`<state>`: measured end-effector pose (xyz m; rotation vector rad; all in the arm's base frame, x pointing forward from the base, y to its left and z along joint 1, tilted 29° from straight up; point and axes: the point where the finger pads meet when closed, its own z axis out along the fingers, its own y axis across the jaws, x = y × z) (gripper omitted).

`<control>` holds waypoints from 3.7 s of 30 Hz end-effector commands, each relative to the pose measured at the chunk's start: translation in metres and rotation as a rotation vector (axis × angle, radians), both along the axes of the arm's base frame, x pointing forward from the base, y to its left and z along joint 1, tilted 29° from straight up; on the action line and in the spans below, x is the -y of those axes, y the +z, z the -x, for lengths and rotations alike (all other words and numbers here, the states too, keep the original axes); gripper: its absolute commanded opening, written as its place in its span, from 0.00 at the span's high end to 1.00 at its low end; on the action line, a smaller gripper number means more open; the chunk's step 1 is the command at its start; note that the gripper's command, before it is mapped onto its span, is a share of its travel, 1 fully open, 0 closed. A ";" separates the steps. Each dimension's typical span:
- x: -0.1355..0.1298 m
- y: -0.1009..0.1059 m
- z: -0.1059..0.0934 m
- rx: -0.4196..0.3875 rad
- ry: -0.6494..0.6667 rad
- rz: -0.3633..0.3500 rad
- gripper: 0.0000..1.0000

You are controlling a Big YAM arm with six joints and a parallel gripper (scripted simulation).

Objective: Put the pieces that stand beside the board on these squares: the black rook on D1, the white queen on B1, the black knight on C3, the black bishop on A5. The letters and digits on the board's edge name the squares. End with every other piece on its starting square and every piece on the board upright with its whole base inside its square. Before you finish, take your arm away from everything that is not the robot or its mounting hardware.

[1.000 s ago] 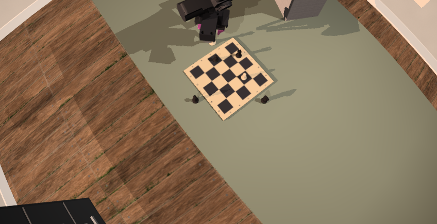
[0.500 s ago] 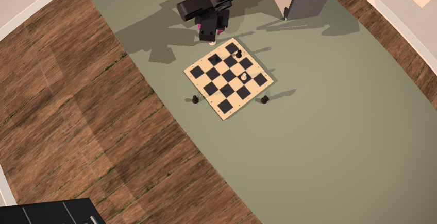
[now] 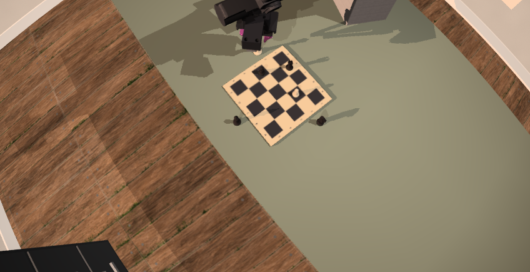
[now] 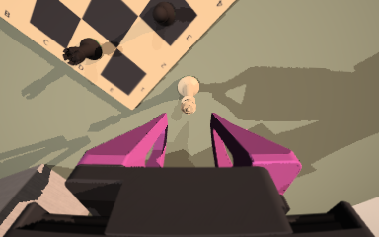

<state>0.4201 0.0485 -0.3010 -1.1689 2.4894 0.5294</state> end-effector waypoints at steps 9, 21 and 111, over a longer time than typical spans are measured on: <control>0.006 -0.001 0.002 0.005 -0.008 0.000 0.60; 0.006 -0.001 0.002 0.005 -0.008 0.000 0.60; -0.018 -0.030 -0.014 0.021 -0.004 -0.001 1.00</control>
